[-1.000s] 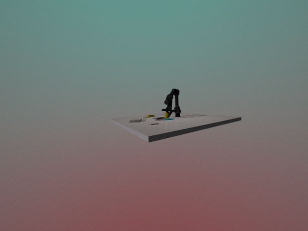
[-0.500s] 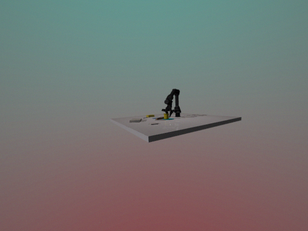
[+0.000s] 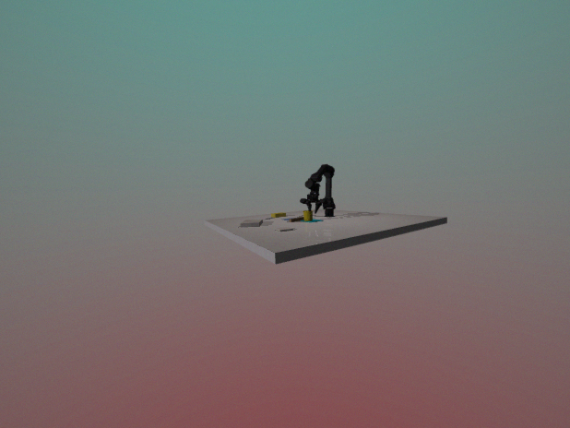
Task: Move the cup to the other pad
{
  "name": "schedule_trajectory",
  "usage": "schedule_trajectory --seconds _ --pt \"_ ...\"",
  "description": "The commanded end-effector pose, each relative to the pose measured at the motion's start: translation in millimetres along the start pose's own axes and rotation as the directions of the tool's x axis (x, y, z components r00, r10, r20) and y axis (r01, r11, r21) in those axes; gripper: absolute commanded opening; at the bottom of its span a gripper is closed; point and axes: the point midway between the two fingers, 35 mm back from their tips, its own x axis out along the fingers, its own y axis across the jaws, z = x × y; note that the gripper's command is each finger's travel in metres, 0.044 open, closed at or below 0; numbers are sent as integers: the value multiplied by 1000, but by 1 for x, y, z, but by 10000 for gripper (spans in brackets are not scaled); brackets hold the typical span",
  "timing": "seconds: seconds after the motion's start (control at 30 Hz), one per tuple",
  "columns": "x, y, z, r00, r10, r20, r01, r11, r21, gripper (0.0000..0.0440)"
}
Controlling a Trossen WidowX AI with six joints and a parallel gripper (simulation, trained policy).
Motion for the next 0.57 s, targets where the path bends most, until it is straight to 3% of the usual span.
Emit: schedule_trajectory --seconds 0.0,0.33,0.43,0.53 --pt "-7 1 -2 1000 11 16 -11 1000 7 193" --pt "-33 1 2 996 23 91 -26 999 25 245" --pt "-43 0 5 993 22 118 -26 999 29 281" --pt "-52 -2 8 990 21 140 -26 999 37 350"
